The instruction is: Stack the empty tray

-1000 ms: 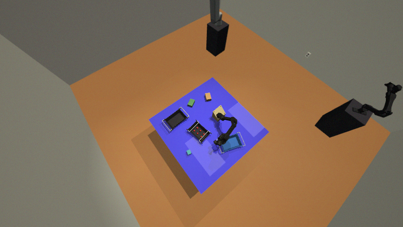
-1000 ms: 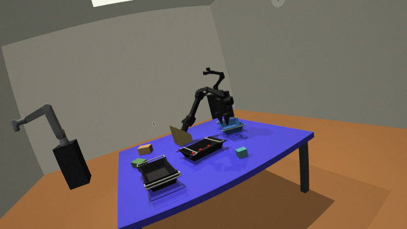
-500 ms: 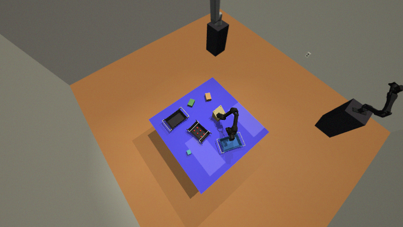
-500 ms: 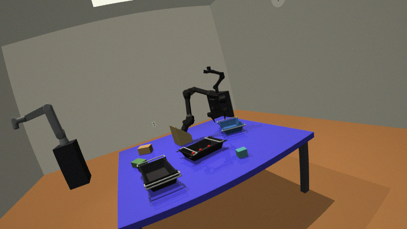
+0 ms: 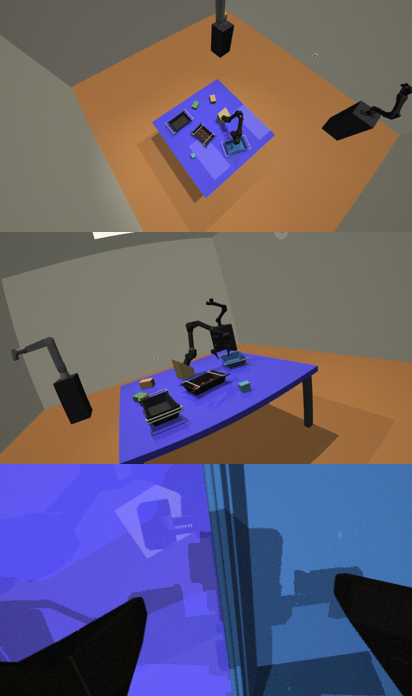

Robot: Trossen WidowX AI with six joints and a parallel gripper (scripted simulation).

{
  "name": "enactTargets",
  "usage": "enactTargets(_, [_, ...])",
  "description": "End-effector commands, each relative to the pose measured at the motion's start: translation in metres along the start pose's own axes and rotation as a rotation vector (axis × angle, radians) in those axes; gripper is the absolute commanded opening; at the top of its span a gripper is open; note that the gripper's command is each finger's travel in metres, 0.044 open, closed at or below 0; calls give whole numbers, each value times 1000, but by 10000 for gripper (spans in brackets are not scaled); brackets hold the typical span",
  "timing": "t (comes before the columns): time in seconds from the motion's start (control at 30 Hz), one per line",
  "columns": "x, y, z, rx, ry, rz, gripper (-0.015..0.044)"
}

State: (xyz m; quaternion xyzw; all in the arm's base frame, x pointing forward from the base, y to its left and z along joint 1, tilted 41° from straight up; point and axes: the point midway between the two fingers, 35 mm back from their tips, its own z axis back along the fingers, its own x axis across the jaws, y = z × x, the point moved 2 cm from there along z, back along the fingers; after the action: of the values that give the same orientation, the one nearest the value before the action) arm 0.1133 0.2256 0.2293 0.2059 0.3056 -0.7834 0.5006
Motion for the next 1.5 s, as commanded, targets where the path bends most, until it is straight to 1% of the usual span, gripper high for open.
enactTargets(0.0, [4, 1, -23, 1, -19, -2, 440])
enactTargets(0.27, [7, -3, -59, 2, -23, 8, 440])
enactTargets(0.7, [7, -3, -60, 2, -23, 9, 440])
enactTargets(1.2, [7, -3, -60, 2, -23, 9, 220])
enactTargets(1.47, [7, -3, -60, 2, -23, 9, 167])
